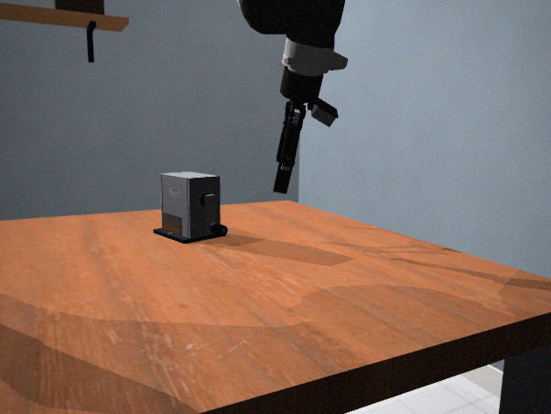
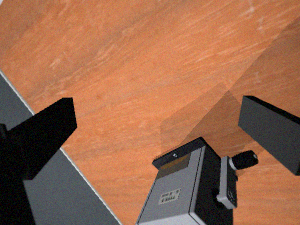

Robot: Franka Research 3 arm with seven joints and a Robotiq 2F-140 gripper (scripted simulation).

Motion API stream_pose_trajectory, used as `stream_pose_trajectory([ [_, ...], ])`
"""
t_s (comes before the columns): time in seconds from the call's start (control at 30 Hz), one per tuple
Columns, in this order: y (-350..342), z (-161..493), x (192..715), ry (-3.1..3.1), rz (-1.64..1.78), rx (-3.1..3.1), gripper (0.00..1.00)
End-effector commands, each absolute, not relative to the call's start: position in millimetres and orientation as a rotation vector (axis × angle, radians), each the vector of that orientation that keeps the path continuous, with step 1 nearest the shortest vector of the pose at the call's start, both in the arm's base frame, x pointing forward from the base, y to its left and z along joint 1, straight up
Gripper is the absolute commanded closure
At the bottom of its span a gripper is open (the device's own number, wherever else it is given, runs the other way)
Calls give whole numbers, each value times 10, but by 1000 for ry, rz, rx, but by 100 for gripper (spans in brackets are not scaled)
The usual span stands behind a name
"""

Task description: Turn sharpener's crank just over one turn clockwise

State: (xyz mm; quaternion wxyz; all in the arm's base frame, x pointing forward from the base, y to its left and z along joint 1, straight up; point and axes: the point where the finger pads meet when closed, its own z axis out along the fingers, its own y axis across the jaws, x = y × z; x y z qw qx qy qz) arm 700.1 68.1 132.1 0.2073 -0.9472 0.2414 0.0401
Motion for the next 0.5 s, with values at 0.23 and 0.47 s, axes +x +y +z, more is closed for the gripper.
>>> stream_pose_trajectory([
  [0.23, 580, 1286, 6747, 1044, 144, -2651, 0],
  [0.47, 547, 1278, 6617, 1144, 144, -2658, 0],
])
